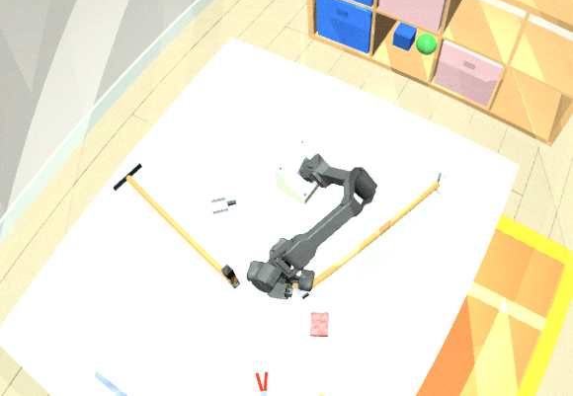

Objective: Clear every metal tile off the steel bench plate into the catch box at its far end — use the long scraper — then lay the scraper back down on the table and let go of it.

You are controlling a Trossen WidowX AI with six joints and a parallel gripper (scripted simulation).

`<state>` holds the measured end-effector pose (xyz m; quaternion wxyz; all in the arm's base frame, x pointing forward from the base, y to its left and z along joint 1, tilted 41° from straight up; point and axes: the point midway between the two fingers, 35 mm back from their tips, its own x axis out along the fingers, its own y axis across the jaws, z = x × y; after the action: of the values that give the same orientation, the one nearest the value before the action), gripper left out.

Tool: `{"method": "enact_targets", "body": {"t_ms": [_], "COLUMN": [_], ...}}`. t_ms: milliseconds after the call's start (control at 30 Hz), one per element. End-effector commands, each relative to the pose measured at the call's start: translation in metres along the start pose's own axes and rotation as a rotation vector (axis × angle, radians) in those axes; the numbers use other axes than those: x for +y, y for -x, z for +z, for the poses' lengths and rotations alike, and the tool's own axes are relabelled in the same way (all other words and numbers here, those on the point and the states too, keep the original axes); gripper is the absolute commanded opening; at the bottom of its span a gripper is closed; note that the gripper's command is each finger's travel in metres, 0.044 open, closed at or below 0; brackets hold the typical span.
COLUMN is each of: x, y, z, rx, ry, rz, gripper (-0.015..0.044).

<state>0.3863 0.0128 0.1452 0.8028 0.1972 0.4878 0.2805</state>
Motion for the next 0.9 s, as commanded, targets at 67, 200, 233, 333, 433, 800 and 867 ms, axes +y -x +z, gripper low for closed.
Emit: {"method": "enact_targets", "body": {"t_ms": [67,200,233,333,433,800,867], "x": [0.002,0.008,0.01,0.014,0.019,0.036,0.039], "y": [-0.003,-0.004,-0.004,-0.005,-0.005,-0.007,-0.007], "z": [-0.002,-0.001,0.0,0.001,0.002,0.005,0.005], "rx": [0.003,0.005,0.005,0.007,0.008,0.011,0.011], "ry": [-0.009,-0.009,-0.009,-0.008,-0.008,-0.007,-0.007], "rz": [-0.006,-0.007,-0.008,-0.009,-0.01,-0.012,-0.012], "gripper": [0.0,0.0,0.0,0.0,0.0,0.0,0.0]}}
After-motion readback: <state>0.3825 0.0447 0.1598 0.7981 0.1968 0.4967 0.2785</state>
